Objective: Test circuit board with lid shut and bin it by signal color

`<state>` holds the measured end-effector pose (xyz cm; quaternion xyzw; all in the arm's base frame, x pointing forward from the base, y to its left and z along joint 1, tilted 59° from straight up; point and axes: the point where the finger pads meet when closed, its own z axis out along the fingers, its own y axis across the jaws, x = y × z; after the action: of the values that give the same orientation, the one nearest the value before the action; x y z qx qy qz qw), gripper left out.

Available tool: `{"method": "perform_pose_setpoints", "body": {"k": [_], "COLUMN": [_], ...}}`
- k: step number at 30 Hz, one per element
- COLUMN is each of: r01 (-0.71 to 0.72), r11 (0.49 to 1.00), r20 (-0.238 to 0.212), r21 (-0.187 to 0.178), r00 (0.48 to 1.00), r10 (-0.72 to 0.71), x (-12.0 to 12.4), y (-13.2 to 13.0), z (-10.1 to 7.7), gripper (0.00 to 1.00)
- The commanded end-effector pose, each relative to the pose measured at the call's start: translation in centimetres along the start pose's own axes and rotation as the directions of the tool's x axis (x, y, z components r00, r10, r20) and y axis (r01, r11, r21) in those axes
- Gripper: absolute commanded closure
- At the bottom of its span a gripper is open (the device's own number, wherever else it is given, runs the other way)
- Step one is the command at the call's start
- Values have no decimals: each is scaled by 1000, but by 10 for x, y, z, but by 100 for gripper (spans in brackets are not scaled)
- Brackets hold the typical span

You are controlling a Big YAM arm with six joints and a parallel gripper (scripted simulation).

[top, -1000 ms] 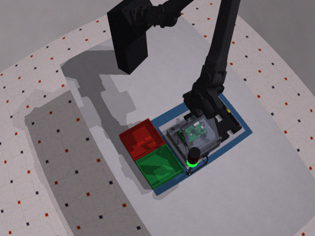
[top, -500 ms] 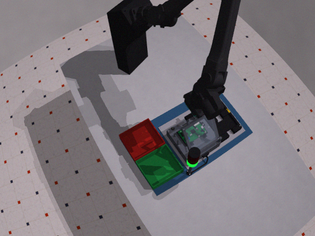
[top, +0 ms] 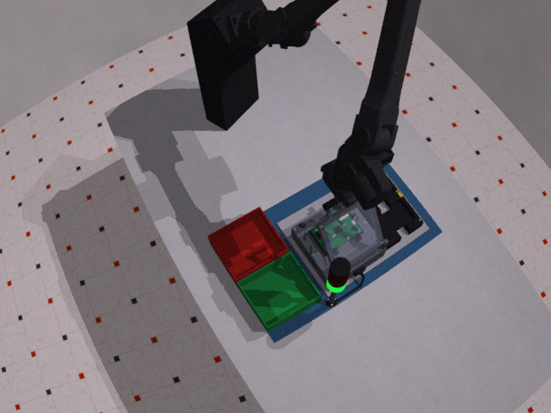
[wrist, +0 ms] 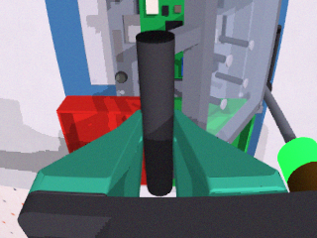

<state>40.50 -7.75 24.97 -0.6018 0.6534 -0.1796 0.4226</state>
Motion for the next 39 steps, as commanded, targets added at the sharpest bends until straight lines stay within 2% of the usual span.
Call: {"method": "perform_pose_setpoints", "body": {"k": [1,12,13,15,39], "r01": [53,53,43,53,51], "r11": [989,989,991,989,989], "r20": [-21,-21,-19,-21,-21], "r21": [138,138,124,138,135], "r00": [999,999,999,998,999], "r10": [-50,-50,-41,-51,-49], "x": [-7,-7,-7,-7,-6], "y": [-67,-67,-66,-70,-69], "z": [-37,-37,-38,-38,-37], "gripper": [100,100,100,100,100]}}
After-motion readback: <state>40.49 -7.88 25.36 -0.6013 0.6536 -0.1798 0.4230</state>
